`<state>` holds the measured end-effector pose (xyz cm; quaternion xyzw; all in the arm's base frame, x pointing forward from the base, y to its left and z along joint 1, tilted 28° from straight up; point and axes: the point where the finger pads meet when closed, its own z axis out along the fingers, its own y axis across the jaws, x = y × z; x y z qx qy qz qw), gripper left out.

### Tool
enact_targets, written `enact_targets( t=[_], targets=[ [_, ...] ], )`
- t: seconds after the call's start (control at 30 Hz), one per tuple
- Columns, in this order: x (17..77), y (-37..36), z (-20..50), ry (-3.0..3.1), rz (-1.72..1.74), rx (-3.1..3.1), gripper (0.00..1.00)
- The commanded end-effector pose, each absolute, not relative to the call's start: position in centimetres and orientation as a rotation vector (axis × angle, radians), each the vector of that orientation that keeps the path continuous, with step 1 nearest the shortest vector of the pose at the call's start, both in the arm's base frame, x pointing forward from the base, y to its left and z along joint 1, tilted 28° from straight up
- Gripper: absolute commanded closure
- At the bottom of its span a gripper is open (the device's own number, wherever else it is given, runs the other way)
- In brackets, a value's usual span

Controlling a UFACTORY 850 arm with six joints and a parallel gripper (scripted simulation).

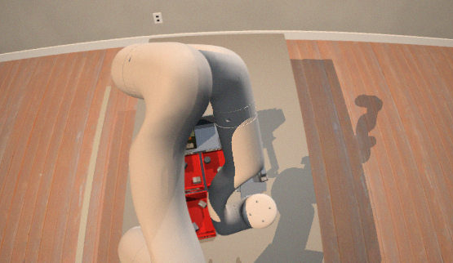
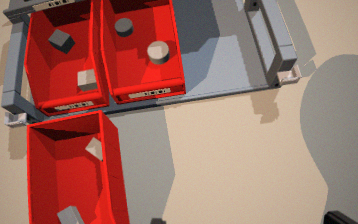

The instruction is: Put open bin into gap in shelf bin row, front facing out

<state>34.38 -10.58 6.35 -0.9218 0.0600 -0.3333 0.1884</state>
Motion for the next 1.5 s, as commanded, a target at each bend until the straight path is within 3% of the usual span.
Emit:
enact_targets(
  t=[0.0, 1.47],
  targets=[
    [34.4, -10.6, 6.4, 0.169, -0.939, -2.593, 0.0],
    [34.2, -9.4, 6.6, 0.169, -0.939, -2.593, 0.0]
  ],
)
